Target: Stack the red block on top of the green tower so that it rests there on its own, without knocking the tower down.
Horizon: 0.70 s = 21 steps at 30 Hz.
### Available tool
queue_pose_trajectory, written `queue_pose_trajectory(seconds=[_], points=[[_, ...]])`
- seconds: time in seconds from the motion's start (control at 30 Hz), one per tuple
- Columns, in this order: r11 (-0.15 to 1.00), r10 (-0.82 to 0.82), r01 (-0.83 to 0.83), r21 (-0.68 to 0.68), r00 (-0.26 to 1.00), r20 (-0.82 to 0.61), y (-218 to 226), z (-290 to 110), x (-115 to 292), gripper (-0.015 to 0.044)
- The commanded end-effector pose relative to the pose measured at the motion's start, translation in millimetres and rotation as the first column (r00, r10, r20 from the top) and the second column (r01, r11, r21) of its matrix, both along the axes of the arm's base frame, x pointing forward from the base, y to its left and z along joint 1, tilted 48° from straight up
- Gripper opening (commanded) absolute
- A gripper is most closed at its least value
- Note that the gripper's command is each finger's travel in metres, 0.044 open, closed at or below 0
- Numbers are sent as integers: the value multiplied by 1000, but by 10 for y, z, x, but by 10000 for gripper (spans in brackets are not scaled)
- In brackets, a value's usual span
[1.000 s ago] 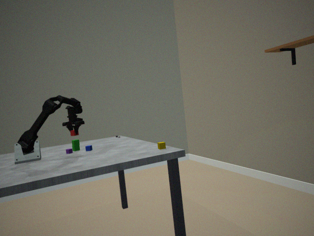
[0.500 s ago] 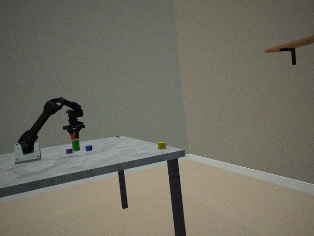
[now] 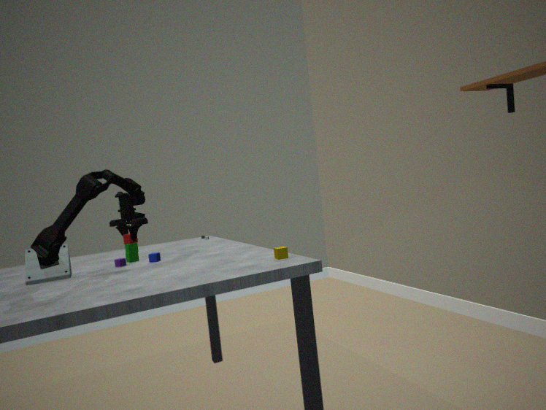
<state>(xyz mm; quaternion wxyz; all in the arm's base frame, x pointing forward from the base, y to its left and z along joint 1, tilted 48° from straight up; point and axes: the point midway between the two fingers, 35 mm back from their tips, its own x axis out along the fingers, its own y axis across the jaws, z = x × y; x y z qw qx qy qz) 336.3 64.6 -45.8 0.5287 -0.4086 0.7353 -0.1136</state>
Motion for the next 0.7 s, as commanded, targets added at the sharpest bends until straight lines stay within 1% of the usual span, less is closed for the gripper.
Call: queue_pose_trajectory(seconds=[0.0, 0.63, 0.67], points=[[1000, 5, -5, -1, 1000, -3, -6, -4, 2, 0], [1000, 5, -5, -1, 1000, -3, 16, 17, 6, 0], [1000, 1, -1, 0, 1000, 0, -5, -7, 1, 26]])
